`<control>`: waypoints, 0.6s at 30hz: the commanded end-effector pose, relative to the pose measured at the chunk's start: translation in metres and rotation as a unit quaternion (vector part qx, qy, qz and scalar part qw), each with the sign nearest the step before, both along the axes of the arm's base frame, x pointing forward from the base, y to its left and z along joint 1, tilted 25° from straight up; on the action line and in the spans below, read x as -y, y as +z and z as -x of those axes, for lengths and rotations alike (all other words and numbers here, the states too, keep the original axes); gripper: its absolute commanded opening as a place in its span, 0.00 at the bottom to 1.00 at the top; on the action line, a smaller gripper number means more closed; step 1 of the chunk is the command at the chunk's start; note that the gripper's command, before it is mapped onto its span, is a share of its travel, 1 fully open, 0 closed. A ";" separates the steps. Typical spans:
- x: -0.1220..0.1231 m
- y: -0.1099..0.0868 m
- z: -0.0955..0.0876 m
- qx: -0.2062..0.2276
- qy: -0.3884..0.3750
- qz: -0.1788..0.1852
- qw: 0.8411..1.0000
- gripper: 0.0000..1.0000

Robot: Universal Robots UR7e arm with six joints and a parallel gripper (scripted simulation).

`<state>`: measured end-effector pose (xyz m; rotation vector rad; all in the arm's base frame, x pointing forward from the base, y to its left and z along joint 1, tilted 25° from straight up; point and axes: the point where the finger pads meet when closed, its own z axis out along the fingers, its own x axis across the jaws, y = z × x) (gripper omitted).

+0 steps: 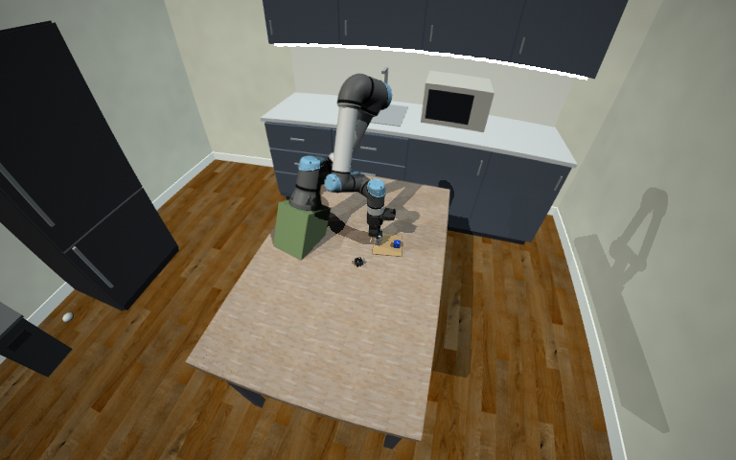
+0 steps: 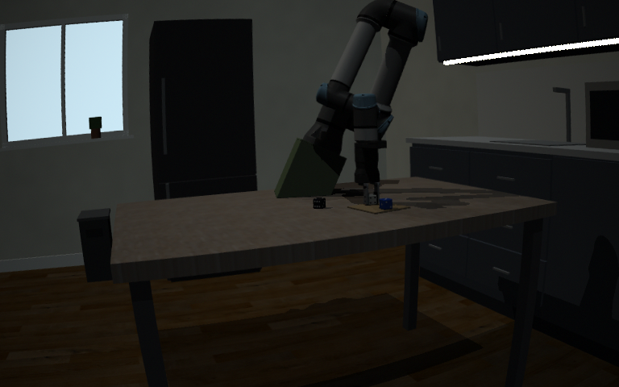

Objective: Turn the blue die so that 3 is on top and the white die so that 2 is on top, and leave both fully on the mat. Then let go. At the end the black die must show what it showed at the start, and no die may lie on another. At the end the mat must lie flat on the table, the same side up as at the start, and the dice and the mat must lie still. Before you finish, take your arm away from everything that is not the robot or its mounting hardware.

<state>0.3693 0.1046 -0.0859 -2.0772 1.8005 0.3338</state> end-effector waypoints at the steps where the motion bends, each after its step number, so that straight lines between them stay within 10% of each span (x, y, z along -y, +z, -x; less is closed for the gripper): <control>1: 0.000 0.000 -0.001 0.001 0.000 0.000 1.000 0.69; 18: 0.000 0.000 -0.001 0.001 0.000 0.000 1.000 0.87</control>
